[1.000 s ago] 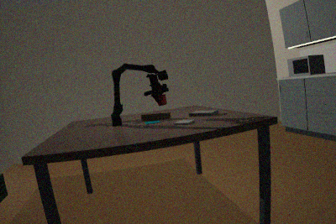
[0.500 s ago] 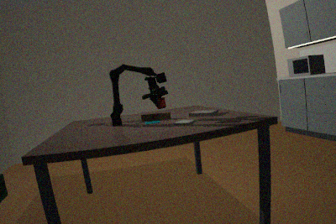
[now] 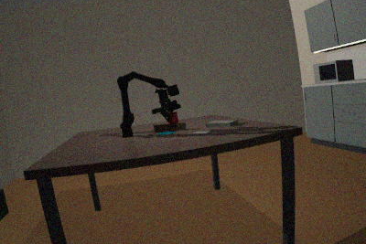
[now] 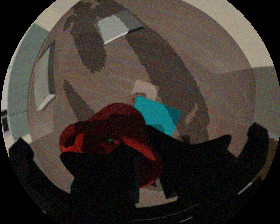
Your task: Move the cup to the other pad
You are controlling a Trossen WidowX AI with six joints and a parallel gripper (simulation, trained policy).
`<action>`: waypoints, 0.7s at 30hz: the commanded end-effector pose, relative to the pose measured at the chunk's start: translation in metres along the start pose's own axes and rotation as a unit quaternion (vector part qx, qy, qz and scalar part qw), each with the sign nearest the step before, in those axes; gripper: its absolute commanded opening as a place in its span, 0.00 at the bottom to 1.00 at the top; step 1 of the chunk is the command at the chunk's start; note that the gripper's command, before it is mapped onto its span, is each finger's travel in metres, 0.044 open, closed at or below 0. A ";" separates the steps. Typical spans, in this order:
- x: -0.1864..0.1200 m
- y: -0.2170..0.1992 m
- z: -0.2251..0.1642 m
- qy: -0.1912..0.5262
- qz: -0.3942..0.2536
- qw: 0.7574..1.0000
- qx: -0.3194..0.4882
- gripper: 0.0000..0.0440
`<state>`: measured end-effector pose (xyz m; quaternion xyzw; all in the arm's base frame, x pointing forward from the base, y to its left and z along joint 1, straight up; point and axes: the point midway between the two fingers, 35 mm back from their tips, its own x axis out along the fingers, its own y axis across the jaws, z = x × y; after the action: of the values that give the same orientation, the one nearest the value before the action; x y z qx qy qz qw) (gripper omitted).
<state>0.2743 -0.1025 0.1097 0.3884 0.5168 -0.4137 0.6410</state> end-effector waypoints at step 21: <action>0.038 -0.040 -0.020 0.001 -0.010 1.000 0.028 0.26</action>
<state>0.2346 -0.0997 0.0653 0.3968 0.5213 -0.4312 0.6204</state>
